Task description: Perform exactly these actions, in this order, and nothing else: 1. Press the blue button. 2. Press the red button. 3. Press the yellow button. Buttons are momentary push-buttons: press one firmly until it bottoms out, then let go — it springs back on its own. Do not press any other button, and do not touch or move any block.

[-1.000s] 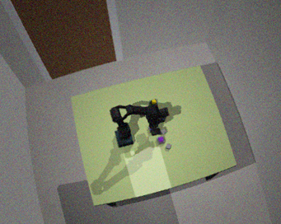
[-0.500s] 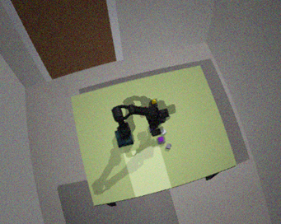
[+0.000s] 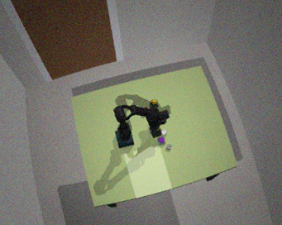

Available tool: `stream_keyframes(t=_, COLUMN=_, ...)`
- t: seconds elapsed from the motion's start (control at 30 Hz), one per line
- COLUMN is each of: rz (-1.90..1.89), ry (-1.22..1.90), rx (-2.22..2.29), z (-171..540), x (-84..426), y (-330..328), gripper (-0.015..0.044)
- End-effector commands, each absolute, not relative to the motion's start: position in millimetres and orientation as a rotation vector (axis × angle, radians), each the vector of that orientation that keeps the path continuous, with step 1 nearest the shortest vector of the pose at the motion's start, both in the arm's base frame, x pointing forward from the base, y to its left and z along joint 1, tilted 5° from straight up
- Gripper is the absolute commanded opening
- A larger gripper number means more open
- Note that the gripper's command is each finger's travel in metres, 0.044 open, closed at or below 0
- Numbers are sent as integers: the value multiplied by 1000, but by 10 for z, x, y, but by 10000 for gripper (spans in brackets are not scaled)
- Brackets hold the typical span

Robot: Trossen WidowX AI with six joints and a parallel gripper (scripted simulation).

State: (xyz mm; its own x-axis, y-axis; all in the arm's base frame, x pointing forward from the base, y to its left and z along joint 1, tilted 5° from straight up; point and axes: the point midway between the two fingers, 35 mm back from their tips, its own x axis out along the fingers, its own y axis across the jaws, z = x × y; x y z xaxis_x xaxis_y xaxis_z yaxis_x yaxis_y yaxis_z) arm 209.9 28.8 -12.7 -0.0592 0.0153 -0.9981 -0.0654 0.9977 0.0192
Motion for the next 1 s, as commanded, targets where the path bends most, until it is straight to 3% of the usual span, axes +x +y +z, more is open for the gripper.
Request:
stream_keyframes(t=0.0, rz=65, ry=1634, rx=-34, z=-141, x=2081, y=290, gripper=20)
stream_keyframes(t=0.33, rz=65, ry=1634, rx=-34, z=-141, x=2081, y=290, gripper=20)
stream_keyframes(t=0.63, rz=65, ry=1634, rx=-34, z=227, x=2111, y=284, gripper=20)
stream_keyframes(t=0.8, rz=65, ry=1634, rx=-34, z=793, x=2149, y=274, gripper=20)
stream_keyframes(t=0.97, rz=65, ry=1634, rx=-34, z=820, x=2147, y=274, gripper=20)
